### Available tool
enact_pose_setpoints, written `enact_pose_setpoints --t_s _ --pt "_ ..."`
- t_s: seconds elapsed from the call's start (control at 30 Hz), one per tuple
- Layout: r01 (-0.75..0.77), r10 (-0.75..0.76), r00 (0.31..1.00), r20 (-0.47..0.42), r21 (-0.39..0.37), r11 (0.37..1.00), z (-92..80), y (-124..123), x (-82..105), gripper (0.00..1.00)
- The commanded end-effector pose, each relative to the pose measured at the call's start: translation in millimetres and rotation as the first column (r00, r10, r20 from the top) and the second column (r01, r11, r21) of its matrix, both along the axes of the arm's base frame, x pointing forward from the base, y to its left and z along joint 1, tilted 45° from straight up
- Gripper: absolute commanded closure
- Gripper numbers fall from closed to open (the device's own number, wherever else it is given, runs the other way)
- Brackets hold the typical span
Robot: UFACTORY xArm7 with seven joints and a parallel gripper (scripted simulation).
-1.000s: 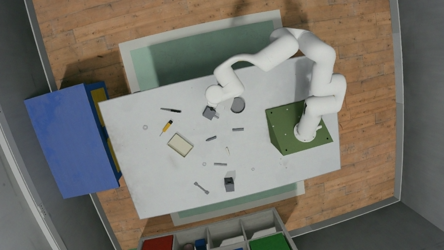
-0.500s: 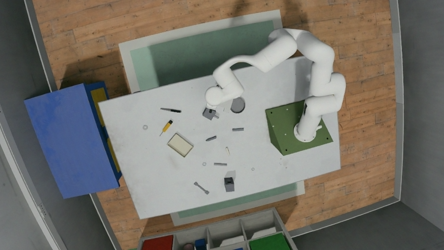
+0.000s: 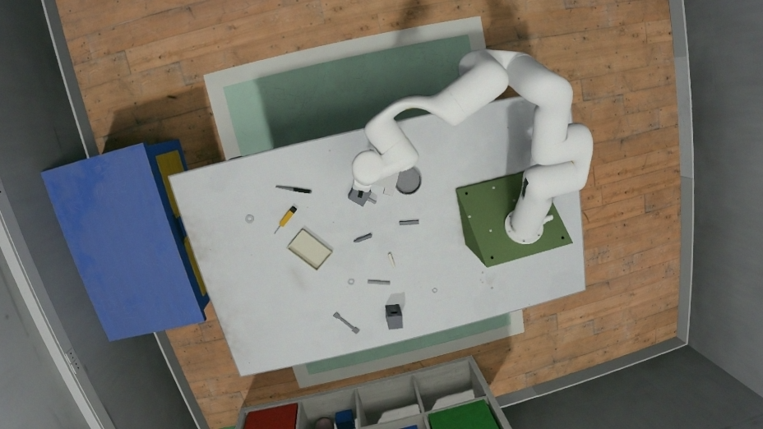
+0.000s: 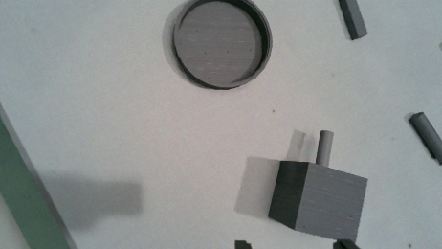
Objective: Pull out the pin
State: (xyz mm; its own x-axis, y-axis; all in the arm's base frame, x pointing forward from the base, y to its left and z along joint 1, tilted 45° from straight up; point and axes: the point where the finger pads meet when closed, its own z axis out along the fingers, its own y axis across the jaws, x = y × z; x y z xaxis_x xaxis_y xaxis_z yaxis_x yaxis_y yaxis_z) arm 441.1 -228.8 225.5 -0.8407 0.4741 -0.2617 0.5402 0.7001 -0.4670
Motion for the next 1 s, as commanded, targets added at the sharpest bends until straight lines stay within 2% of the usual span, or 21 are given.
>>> enact_pose_setpoints --t_s 0.0,0.97 --pt "-0.014 0.014 1.000 0.006 0.000 1.000 1.1 3 4.0 0.57" --pt "-0.099 0.098 0.995 0.035 0.019 0.995 -2.9 18 24.2 0.57"
